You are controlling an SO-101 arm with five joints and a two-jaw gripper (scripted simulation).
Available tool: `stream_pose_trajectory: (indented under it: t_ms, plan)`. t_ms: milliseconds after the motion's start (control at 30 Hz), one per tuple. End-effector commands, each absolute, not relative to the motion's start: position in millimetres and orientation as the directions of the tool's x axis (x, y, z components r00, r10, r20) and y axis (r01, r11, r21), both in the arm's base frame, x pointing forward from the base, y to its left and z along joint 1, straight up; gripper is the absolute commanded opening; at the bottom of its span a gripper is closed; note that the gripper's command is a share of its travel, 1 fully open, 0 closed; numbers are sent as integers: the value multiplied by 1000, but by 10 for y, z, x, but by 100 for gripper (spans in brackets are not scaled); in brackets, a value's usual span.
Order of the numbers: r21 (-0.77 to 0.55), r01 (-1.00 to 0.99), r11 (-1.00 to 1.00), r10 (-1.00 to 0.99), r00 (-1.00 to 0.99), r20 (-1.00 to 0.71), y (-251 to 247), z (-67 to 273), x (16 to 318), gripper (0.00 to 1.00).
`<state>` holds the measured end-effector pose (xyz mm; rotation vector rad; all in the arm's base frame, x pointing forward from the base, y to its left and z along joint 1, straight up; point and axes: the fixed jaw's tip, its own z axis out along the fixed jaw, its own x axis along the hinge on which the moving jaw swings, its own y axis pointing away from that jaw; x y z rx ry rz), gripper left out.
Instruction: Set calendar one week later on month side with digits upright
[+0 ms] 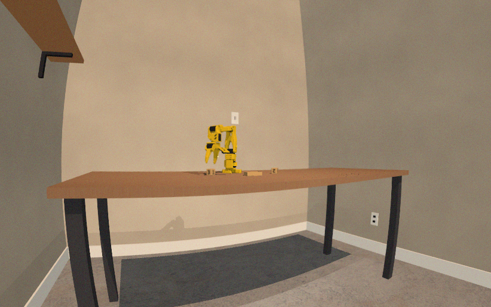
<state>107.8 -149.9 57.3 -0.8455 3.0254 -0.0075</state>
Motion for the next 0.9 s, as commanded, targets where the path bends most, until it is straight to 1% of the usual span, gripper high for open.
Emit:
stream_pose_trajectory:
  t_ms: [0, 433, 867]
  plan:
    - [-26, -519, 855, -519, -855, -2, -1528, 590, 1078, 35]
    - [-26, -519, 855, -519, -855, -2, -1536, 507, 1084, 35]
    - [-26, -519, 855, -519, -855, -2, -1540, 302, 1087, 35]
